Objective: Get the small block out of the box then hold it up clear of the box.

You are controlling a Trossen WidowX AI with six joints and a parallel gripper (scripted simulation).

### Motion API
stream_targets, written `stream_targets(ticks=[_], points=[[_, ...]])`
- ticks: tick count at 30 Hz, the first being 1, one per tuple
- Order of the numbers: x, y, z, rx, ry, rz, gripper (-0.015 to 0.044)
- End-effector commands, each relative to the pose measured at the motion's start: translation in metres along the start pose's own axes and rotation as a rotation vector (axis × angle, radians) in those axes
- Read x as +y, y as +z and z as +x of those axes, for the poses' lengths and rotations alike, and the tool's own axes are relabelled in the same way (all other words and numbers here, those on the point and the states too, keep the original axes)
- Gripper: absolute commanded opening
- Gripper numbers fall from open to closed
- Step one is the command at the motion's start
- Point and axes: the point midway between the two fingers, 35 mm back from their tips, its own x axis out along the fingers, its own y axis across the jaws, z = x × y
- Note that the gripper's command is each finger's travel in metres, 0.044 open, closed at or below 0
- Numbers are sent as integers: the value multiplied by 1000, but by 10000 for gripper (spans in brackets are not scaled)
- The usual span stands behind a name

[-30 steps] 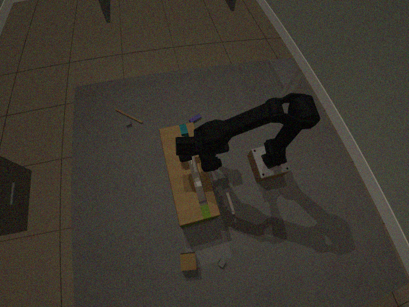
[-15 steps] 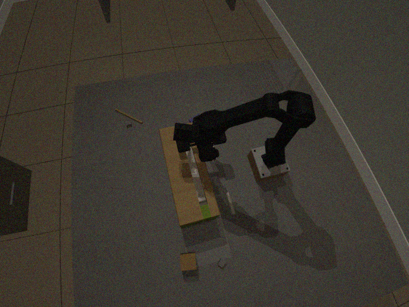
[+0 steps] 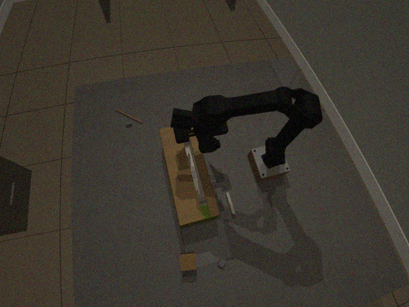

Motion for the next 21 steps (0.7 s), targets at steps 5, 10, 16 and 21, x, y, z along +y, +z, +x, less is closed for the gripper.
stream_targets(ticks=[5,10,16,21], points=[[-10,-17,-16,46,-74,85,321],[-11,-26,-19,25,-112,354,285],[-5,-29,-15,-59,-110,840,285],[1,-32,-10,-153,-76,1376,285]])
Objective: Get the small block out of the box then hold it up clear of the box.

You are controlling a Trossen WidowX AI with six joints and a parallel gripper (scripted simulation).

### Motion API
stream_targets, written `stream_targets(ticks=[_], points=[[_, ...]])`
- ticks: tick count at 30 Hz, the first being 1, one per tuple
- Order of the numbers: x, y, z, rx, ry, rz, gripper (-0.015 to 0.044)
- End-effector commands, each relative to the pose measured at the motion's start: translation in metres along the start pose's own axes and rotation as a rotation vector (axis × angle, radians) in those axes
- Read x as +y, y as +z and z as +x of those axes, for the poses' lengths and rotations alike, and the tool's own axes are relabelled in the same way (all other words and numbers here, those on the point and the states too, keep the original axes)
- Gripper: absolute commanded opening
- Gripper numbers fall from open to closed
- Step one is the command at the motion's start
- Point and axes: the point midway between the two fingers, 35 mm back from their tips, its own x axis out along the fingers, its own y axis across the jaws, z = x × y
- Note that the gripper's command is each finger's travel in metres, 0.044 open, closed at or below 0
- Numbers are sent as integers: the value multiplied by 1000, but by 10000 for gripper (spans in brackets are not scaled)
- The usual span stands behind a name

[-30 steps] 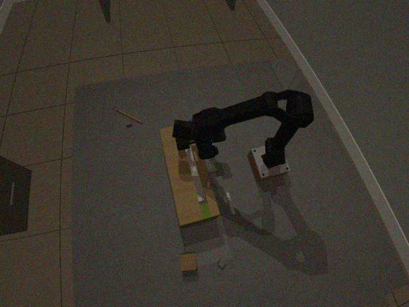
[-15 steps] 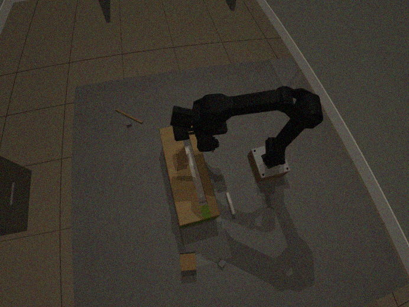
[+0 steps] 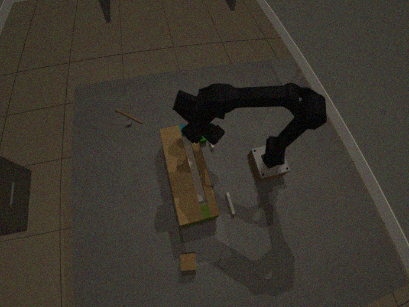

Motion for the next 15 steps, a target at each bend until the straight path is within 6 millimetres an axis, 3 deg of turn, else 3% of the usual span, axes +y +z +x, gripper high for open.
stream_targets(ticks=[1,11,15], points=[[2,-7,3,-47,44,549,285],[3,-20,7,-72,191,1628,285],[4,-24,8,-63,246,1916,285]])
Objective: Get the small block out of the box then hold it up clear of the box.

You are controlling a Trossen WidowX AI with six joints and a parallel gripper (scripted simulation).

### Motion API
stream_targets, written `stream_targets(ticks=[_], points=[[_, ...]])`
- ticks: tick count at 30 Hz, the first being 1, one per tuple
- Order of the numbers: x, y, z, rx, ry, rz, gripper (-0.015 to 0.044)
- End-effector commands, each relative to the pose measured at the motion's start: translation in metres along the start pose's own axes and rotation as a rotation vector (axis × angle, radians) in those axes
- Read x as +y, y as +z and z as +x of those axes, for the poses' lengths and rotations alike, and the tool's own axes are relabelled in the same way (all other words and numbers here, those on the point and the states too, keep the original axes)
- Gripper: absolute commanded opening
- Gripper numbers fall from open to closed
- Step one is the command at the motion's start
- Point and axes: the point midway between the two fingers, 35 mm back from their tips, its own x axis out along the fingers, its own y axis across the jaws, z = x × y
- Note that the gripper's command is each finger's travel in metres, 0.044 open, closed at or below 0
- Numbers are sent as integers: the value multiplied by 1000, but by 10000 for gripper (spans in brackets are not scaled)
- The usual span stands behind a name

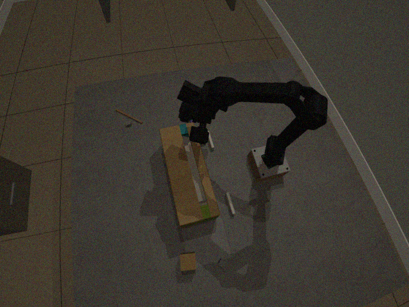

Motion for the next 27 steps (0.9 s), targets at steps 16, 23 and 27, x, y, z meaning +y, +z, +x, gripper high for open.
stream_targets(ticks=[16,23,27], points=[[-19,-15,1,156,223,1981,285],[-23,-18,0,267,258,2461,285],[-26,-19,-1,340,265,2720,285]])
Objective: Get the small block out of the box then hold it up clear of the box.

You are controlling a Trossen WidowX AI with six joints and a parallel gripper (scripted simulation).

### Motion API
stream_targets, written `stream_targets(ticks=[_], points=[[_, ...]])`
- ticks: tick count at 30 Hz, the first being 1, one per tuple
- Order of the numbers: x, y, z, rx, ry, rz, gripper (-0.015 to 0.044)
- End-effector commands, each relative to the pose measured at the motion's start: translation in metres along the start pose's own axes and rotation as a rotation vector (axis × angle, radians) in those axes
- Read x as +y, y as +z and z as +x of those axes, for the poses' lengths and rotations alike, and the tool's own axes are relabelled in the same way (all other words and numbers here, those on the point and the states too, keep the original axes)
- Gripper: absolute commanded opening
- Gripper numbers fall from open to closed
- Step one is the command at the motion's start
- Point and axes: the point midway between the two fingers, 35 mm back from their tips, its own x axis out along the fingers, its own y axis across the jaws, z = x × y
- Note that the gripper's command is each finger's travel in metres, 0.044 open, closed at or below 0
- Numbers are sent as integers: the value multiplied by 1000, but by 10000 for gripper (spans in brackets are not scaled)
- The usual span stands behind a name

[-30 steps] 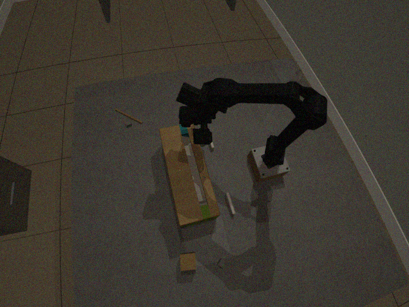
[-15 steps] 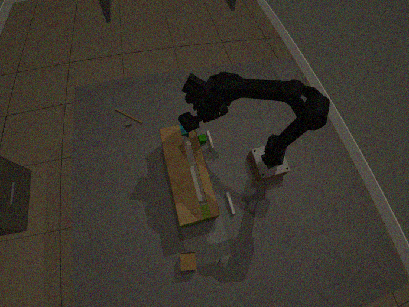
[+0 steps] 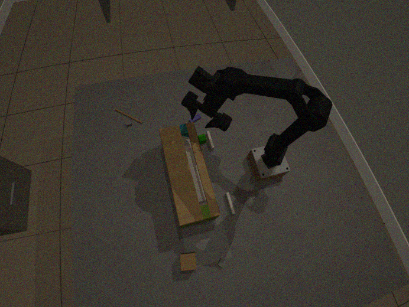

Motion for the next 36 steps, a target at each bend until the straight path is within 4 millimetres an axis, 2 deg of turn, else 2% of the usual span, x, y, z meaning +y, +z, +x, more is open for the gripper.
stream_targets(ticks=[1,18,20,23,25,36], points=[[-6,8,-3,108,-14,886,285],[-6,8,-1,109,-15,898,285],[-10,12,20,109,-15,898,285],[-27,20,65,109,-16,898,285],[-37,22,82,109,-16,899,285],[-39,24,93,109,-16,899,285]])
